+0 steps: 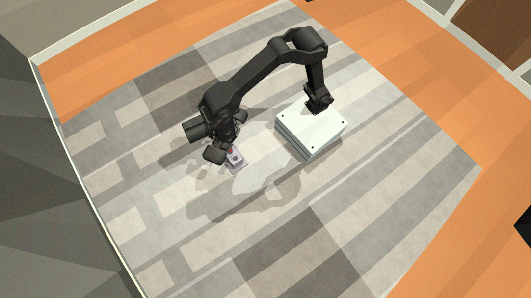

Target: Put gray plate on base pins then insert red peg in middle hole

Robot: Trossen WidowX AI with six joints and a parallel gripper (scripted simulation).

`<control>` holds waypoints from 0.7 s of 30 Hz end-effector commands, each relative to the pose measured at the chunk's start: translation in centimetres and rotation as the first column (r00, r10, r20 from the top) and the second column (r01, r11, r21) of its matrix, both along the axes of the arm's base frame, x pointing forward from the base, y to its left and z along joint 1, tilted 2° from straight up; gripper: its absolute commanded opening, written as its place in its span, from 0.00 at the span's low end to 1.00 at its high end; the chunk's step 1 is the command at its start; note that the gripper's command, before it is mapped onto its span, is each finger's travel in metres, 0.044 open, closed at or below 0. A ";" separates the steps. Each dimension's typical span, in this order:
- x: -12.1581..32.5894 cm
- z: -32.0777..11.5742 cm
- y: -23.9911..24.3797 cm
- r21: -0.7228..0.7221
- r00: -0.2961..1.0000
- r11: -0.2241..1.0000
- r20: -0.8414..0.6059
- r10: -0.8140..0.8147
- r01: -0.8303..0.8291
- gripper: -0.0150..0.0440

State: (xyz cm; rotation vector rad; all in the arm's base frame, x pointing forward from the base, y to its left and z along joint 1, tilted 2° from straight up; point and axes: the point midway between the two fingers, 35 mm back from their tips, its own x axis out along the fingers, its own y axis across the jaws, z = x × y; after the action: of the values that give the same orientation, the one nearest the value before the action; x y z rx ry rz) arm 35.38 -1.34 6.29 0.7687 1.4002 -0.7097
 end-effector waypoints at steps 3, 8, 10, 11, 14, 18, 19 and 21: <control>0.0 0.0 0.0 0.000 1.000 1.000 -0.001 -0.002 0.002 0.25; 0.0 0.0 0.0 0.000 1.000 1.000 0.000 0.000 0.000 0.25; 0.0 0.0 0.0 0.000 1.000 1.000 0.000 0.000 0.000 0.25; 0.0 0.0 0.0 0.000 1.000 1.000 0.000 0.000 0.000 0.25; 0.0 -0.3 0.0 0.000 1.000 1.000 0.000 0.000 0.000 0.25; 0.0 -0.8 0.0 0.000 1.000 1.000 -0.001 -0.001 0.001 0.25; 0.0 -1.0 0.0 0.000 1.000 1.000 -0.001 -0.001 0.001 0.25; 0.0 -1.3 0.0 0.000 1.000 1.000 -0.001 -0.001 0.001 0.25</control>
State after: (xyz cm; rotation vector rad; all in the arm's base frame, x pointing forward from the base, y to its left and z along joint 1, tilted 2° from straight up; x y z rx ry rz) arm 35.46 -1.33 5.51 0.7691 1.3971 -0.7077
